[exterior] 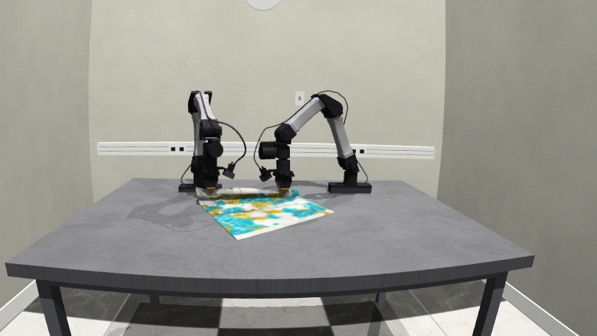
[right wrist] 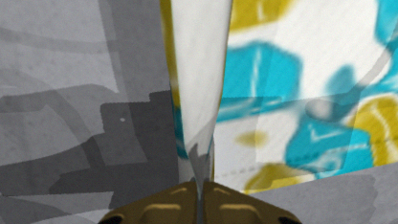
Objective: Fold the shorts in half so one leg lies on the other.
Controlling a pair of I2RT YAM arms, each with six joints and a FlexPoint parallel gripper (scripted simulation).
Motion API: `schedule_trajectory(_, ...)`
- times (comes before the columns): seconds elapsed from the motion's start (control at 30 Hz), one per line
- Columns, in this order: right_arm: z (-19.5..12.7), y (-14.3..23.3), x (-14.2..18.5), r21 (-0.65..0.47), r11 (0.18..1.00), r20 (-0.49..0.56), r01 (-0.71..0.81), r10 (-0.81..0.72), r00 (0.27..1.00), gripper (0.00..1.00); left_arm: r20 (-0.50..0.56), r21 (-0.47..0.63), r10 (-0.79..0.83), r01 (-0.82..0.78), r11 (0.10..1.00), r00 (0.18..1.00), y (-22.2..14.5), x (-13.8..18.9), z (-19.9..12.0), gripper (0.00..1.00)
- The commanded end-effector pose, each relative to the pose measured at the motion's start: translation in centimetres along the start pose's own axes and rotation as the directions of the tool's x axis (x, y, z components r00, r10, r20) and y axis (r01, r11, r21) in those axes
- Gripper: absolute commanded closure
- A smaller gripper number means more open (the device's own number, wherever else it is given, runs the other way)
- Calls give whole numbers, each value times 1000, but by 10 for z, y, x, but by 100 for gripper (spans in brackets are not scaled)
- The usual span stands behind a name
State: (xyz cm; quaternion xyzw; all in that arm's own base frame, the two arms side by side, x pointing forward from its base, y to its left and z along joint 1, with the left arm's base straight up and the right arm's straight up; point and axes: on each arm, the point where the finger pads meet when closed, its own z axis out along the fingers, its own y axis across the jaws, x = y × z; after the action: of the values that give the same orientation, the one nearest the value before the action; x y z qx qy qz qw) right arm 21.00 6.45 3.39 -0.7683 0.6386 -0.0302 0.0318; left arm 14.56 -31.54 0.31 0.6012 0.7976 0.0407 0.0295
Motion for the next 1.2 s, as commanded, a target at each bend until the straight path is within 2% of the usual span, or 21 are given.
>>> schedule_trajectory(0.0,-16,-13,-3,-25,999,-4,29,-29,1000,100,1,19,-15,15,1000,1000,14,4,-22,100)
schedule_trajectory(0.1,-25,-24,-6,-33,999,3,40,-40,999,100,4,31,-26,25,999,1000,22,6,-29,100)
schedule_trajectory(0.13,-23,-28,0,15,1000,-8,11,-11,1000,100,5,35,-29,28,999,1000,25,6,-31,100)
schedule_trajectory(0.23,-17,-12,0,-9,1000,-12,20,-20,1000,100,7,48,-36,35,998,999,31,7,-37,100)
schedule_trajectory(0.33,-28,-27,-2,42,999,-6,20,-20,1000,100,-8,37,-30,31,999,1000,25,8,-27,100)
schedule_trajectory(0.37,-27,-25,-1,33,999,-7,20,-19,1000,100,27,36,-42,41,999,999,31,2,-40,100)
schedule_trajectory(0.47,-25,-24,-1,20,1000,-9,20,-19,1000,100,5,52,-41,41,998,999,37,9,-42,100)
schedule_trajectory(0.5,-28,-26,-8,-37,998,10,41,-41,999,100,6,53,-48,48,997,999,41,10,-44,100)
schedule_trajectory(0.83,-59,-63,-13,-71,995,15,69,-68,998,100,-2,86,-66,66,994,998,62,17,-63,100)
schedule_trajectory(0.9,-65,-69,-14,-84,994,17,74,-73,997,100,-4,69,-73,74,995,997,58,14,-56,100)
schedule_trajectory(0.93,-64,-79,-11,-39,997,-2,64,-64,998,100,5,70,-63,63,996,998,58,12,-59,100)
schedule_trajectory(1.03,-67,-73,-11,-34,997,1,63,-63,998,100,-13,74,-69,70,995,998,58,16,-53,100)
schedule_trajectory(1.07,-78,-79,-11,8,998,1,62,-62,998,100,6,69,-69,68,995,998,60,11,-58,100)
schedule_trajectory(1.17,-79,-80,-11,12,998,2,62,-62,998,100,34,76,-82,80,994,996,70,15,-66,100)
